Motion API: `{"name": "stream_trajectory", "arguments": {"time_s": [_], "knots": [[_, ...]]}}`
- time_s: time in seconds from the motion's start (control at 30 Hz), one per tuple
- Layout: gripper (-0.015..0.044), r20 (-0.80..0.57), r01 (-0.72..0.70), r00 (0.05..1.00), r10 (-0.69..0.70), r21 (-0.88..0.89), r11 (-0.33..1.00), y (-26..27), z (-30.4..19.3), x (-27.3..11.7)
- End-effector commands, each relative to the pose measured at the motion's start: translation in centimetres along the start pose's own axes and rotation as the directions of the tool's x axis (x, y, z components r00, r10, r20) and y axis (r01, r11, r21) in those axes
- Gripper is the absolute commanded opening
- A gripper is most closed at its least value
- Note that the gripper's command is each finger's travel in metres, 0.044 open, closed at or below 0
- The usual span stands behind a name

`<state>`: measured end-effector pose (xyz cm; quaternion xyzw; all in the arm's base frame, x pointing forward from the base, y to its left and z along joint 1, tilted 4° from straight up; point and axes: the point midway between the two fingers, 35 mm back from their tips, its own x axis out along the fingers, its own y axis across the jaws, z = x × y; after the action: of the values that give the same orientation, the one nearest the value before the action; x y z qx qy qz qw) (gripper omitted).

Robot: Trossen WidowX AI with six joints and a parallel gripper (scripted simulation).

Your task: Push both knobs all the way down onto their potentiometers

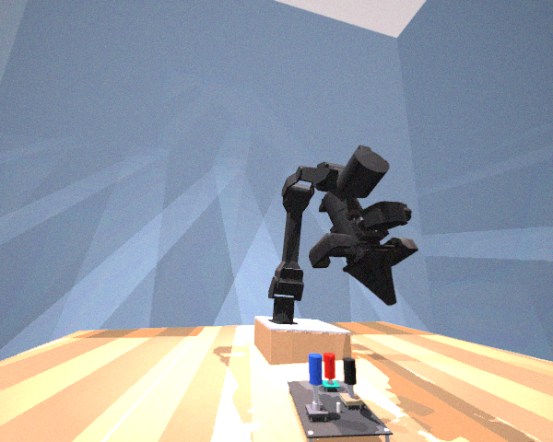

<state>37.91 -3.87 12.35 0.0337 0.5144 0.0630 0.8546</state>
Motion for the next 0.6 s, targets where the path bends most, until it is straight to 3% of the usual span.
{"name": "stream_trajectory", "arguments": {"time_s": [0.0, 0.3, 0.57], "knots": [[0.0, -0.151, 0.041, 0.988, -0.031, 0.064, 0.997, -0.9, -3.8, 0.3], [0.0, -0.414, 0.122, 0.909, -0.055, 0.138, 0.983, -1.9, -10.4, -0.6], [0.0, -0.432, 0.129, 0.9, -0.056, 0.141, 0.982, -1.9, -10.8, -0.8]]}}
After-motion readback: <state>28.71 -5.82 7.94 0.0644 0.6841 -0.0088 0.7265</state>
